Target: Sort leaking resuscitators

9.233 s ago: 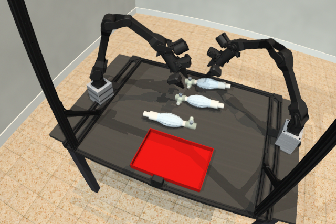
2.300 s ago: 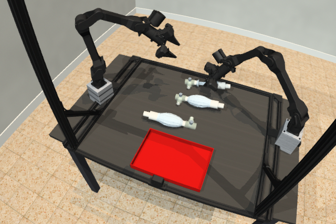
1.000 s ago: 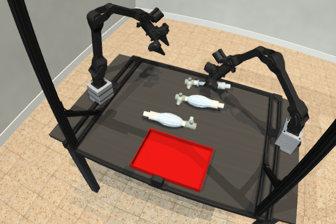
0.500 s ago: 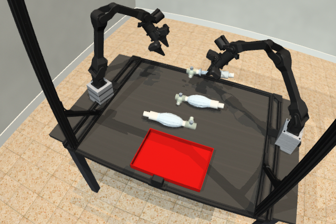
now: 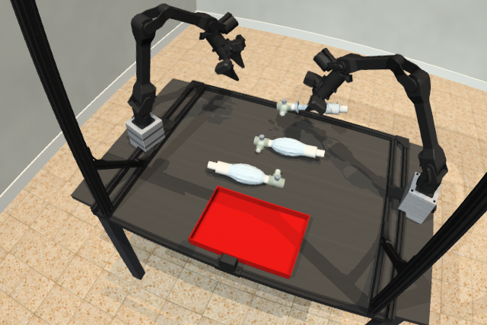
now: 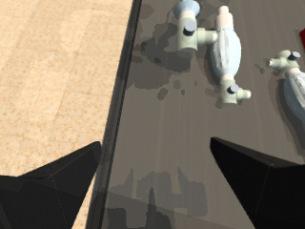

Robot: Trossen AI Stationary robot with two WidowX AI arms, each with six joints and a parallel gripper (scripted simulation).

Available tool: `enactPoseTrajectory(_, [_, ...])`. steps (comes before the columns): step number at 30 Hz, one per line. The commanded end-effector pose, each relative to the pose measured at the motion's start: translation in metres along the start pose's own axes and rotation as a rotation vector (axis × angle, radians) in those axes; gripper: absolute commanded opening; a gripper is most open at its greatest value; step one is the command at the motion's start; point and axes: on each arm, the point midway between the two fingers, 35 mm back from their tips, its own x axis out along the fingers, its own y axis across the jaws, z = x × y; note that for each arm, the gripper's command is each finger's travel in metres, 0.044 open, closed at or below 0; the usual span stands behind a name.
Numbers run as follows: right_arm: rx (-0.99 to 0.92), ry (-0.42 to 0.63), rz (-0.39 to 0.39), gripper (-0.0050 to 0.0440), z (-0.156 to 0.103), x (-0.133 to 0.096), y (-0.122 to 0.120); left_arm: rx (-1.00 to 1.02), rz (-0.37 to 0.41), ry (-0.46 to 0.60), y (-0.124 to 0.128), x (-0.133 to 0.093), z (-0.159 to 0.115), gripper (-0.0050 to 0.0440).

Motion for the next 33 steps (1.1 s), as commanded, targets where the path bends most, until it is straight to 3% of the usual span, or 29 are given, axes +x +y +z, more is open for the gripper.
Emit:
enactPoseTrajectory(1, [0.025,0.025,-0.004,0.0,0.001,-0.039,0.035,0.003,0.0,-0.004,0.0,-0.001,0.001,0.044])
enactPoseTrajectory(5, [0.078,0.105,-0.006,0.0,-0.02,-0.072,0.07,0.003,0.0,-0.004,0.0,-0.001,0.001,0.044])
enactPoseTrajectory(12, [0.078,0.121,-0.004,0.0,-0.023,-0.075,0.077,0.004,0.002,-0.004,0.0,-0.001,0.001,0.044])
enactPoseTrajectory(22, [0.189,0.311,-0.051,0.0,-0.102,-0.148,0.149,0.004,0.002,-0.004,0.0,-0.001,0.001,0.044])
enactPoseTrajectory(28, [0.189,0.311,-0.051,0.0,-0.102,-0.148,0.149,0.004,0.002,-0.004,0.0,-0.001,0.001,0.044])
enactPoseTrajectory(33, [0.223,0.378,-0.082,0.0,-0.138,-0.171,0.17,0.002,0.002,-0.004,0.0,-0.001,0.001,0.044])
